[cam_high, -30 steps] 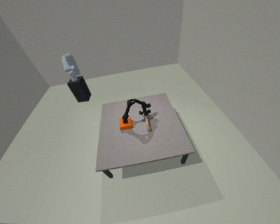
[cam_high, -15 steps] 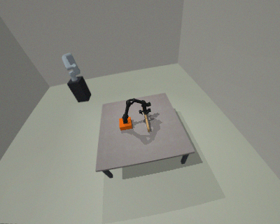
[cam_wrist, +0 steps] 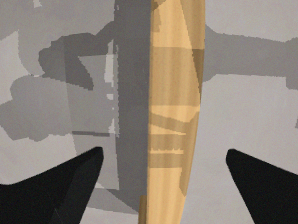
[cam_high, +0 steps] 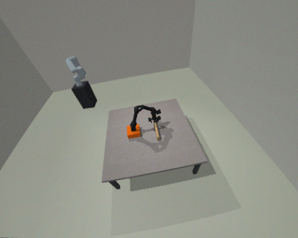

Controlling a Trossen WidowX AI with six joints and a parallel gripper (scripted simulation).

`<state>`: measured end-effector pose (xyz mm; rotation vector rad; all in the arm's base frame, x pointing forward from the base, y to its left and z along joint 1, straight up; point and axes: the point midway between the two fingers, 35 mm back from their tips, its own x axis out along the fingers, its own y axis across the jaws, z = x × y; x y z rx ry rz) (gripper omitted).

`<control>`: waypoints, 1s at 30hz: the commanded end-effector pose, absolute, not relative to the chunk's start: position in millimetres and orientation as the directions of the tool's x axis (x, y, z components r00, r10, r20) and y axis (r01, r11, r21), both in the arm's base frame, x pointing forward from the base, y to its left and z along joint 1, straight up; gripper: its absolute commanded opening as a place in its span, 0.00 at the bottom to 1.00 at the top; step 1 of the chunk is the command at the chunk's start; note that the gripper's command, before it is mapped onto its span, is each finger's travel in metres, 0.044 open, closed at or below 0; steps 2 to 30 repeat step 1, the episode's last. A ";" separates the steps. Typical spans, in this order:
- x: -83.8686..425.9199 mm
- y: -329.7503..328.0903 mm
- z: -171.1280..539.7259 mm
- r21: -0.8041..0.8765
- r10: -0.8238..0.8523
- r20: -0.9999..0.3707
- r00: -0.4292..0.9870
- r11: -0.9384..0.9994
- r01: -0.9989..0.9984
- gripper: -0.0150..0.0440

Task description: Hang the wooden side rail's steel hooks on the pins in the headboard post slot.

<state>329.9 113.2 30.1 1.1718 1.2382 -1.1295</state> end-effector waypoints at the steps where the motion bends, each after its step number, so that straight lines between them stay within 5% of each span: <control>1: 330.1 113.2 29.9 0.022 0.014 -1.000 0.021 0.074 0.997 1.00; 30: 330.1 113.2 29.9 0.022 0.014 -1.000 0.021 0.074 0.997 1.00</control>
